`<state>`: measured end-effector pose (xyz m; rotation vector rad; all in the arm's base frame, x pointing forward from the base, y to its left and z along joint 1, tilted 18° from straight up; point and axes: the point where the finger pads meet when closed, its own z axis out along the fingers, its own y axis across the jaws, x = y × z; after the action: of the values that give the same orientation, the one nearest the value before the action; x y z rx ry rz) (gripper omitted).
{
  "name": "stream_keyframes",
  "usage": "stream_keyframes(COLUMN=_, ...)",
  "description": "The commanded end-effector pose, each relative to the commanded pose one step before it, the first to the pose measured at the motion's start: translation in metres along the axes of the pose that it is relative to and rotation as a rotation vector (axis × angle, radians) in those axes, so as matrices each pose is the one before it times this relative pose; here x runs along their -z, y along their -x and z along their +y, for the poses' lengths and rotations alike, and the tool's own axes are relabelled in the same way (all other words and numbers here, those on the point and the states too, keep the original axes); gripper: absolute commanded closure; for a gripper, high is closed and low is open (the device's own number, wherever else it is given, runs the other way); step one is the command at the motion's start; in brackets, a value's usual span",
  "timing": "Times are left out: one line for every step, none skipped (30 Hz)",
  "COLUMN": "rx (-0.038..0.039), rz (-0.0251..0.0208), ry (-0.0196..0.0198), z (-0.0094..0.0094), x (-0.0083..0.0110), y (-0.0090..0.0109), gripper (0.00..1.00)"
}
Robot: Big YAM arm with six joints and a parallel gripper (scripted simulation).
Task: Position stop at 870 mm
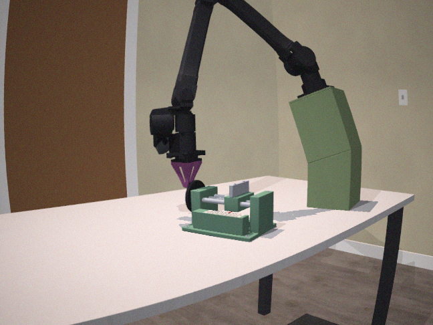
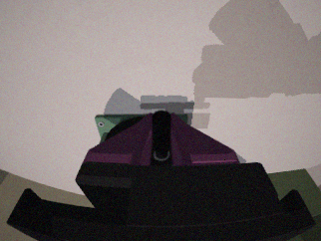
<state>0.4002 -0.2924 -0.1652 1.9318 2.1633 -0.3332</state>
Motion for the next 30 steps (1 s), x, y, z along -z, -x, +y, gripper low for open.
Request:
stream_keyframes(rx=-0.00046, rz=-0.03191, ry=0.05497, z=0.03226, x=0.02806, y=0.01106, gripper=0.94)
stream_keyframes(rx=-0.00004, rz=-0.00025, ry=-0.00001, z=0.00101, x=0.00029, y=0.00006, gripper=0.94)
stream_keyframes(rx=-0.00004, rz=-0.0001, ry=0.00011, z=0.00107, x=0.00031, y=0.00003, gripper=0.94)
stream_keyframes(rx=-0.00004, rz=0.0003, ry=0.00042, z=0.00108, x=0.0003, y=-0.00004, gripper=0.94)
stream_keyframes(rx=-0.00003, rz=0.00052, ry=0.00056, z=0.001, x=0.00027, y=-0.00008, gripper=0.94)
stream_keyframes(rx=-0.00003, rz=0.00046, ry=0.00049, z=0.00082, x=0.00022, y=-0.00008, gripper=0.94)
stream_keyframes(rx=-0.00002, rz=0.00027, ry=0.00031, z=0.00059, x=0.00016, y=-0.00005, gripper=0.94)
stream_keyframes(rx=-0.00001, rz=-0.00001, ry=0.00005, z=0.00033, x=0.0001, y=0.0, gripper=0.94)
stream_keyframes(rx=-0.00001, rz=0.0, ry=0.00002, z=0.00014, x=0.00004, y=0.0, gripper=0.94)
stream_keyframes(rx=0.0, rz=0.0, ry=0.0, z=0.0, x=0.0, y=0.0, gripper=0.94)
stream_keyframes(rx=0.0, rz=0.0, ry=0.0, z=0.0, x=0.0, y=0.0, gripper=0.94)
stream_keyframes(rx=0.0, rz=0.0, ry=0.0, z=0.00002, x=0.00001, y=0.0, gripper=0.94)
stream_keyframes(rx=0.0, rz=0.0, ry=0.00001, z=0.00004, x=0.00002, y=0.0, gripper=0.94)
stream_keyframes(rx=-0.00001, rz=-0.00001, ry=0.00004, z=0.00022, x=0.00011, y=0.00001, gripper=0.94)
stream_keyframes(rx=-0.00002, rz=-0.00002, ry=0.00008, z=0.00051, x=0.00025, y=0.00002, gripper=0.94)
stream_keyframes(rx=-0.00004, rz=-0.00003, ry=0.00014, z=0.00085, x=0.00042, y=0.00003, gripper=0.94)
stream_keyframes(rx=-0.00005, rz=-0.00004, ry=0.00019, z=0.00117, x=0.00057, y=0.00003, gripper=0.94)
stream_keyframes(rx=-0.00006, rz=-0.00005, ry=0.00024, z=0.00142, x=0.00071, y=0.00004, gripper=0.94)
stream_keyframes(rx=-0.00007, rz=-0.00006, ry=0.00026, z=0.00159, x=0.0008, y=0.00004, gripper=0.94)
stream_keyframes(rx=-0.00007, rz=-0.00006, ry=0.00027, z=0.00165, x=0.00083, y=0.00003, gripper=0.94)
stream_keyframes(rx=-0.00007, rz=-0.00006, ry=0.00026, z=0.00159, x=0.00081, y=0.00003, gripper=0.94)
stream_keyframes(rx=-0.00006, rz=-0.00005, ry=0.00024, z=0.00142, x=0.00073, y=0.00002, gripper=0.94)
stream_keyframes(rx=-0.00005, rz=-0.00004, ry=0.00019, z=0.00116, x=0.0006, y=0.00001, gripper=0.94)
stream_keyframes(rx=-0.00004, rz=-0.00003, ry=0.00014, z=0.00084, x=0.00044, y=0.00001, gripper=0.94)
stream_keyframes(rx=-0.00002, rz=-0.00002, ry=0.00008, z=0.00051, x=0.00027, y=0.0, gripper=0.94)
stream_keyframes(rx=-0.00001, rz=-0.00001, ry=0.00004, z=0.00022, x=0.00011, y=0.0, gripper=0.94)
stream_keyframes(rx=0.0, rz=0.0, ry=0.0, z=0.0, x=0.0, y=0.0, gripper=0.94)
stream_keyframes(rx=0.0, rz=0.0, ry=0.0, z=0.0, x=0.0, y=0.0, gripper=0.94)
stream_keyframes(rx=0.0, rz=0.0, ry=0.00001, z=0.00004, x=0.00002, y=0.0, gripper=0.94)
stream_keyframes(rx=0.0, rz=0.0, ry=0.0, z=0.00004, x=-0.00001, y=0.0, gripper=0.94)
